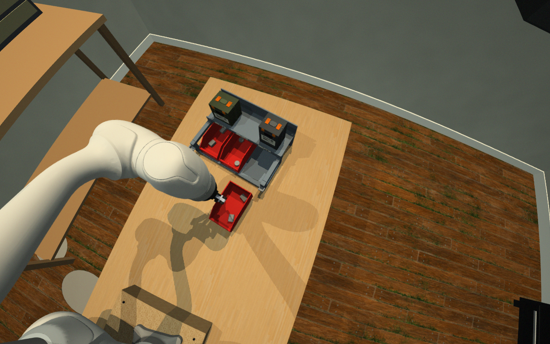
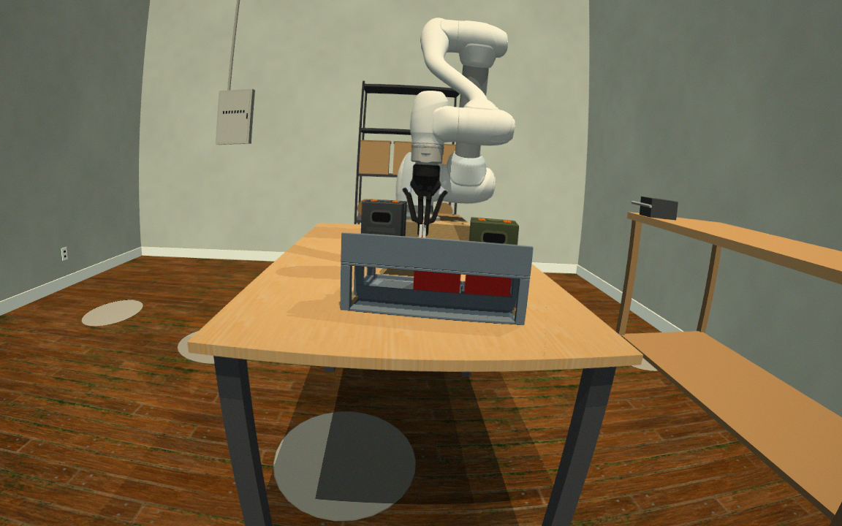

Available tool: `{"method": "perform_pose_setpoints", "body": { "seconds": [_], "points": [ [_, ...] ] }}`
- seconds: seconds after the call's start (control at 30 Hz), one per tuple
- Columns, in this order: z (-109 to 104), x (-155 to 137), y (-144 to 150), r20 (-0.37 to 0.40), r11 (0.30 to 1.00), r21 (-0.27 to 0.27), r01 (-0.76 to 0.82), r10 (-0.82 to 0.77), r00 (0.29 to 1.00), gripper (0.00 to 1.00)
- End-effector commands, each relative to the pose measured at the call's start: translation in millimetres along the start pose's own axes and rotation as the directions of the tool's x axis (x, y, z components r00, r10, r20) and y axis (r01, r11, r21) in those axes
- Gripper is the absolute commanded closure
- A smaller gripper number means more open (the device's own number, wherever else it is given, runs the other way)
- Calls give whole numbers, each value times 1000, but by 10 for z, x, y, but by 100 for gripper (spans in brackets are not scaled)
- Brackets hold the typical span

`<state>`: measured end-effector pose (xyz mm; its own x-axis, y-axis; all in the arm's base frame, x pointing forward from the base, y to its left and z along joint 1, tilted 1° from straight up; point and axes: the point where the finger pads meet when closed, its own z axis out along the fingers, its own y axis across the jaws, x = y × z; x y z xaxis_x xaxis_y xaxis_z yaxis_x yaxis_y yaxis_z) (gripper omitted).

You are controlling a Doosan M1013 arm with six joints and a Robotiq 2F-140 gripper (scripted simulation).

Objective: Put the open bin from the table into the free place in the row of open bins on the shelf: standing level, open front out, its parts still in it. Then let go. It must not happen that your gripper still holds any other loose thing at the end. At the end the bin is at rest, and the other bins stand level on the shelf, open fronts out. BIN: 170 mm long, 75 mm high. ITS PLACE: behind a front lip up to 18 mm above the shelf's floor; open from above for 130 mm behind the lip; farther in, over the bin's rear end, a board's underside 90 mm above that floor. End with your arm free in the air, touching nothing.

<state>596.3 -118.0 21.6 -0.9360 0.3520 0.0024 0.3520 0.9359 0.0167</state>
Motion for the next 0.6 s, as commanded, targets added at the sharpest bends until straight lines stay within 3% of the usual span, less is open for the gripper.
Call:
{"method": "perform_pose_setpoints", "body": {
  "seconds": [0.0, 0.57],
  "points": [
    [-1, -3, 0, 0, 1000, 0, 0, 0, 1000, 100],
    [-1, -274, 0, 0, 1000, 0, 0, 0, 1000, 100]
  ]
}}
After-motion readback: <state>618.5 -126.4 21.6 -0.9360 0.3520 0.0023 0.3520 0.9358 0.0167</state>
